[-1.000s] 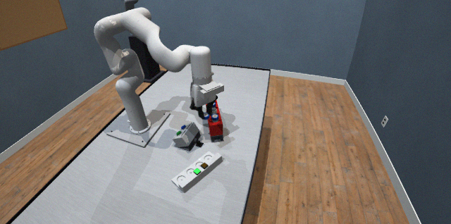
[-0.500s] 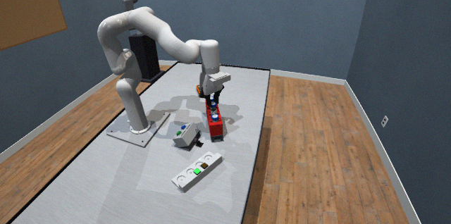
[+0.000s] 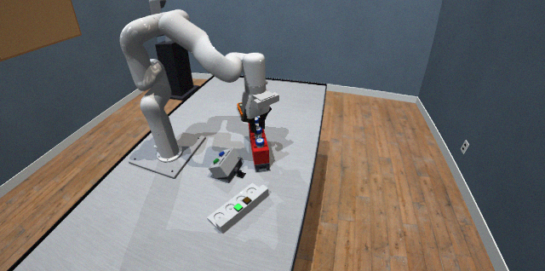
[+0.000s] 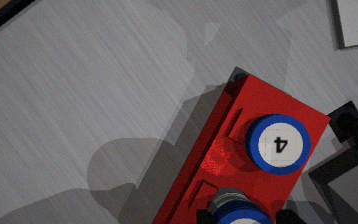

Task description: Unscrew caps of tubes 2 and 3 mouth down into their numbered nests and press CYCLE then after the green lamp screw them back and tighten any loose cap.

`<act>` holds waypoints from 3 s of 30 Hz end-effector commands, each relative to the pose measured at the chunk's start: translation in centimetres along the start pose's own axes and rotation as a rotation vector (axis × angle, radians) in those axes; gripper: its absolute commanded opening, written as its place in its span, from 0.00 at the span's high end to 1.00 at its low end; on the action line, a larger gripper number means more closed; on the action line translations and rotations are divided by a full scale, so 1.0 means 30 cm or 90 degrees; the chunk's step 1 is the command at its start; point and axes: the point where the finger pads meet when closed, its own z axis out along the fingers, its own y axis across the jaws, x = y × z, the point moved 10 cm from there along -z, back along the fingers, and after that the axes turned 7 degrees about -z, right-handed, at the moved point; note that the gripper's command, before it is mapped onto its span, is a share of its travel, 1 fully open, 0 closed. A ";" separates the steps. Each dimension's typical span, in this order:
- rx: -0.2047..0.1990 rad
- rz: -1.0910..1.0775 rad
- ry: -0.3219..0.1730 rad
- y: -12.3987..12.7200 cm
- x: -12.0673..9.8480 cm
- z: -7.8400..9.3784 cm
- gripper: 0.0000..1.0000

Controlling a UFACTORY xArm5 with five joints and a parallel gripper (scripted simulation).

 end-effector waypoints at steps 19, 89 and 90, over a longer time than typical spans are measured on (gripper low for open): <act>0.002 0.000 0.002 -0.003 0.002 0.032 1.00; 0.002 0.062 0.002 -0.003 0.002 0.078 1.00; 0.002 0.062 0.002 -0.003 0.002 0.078 1.00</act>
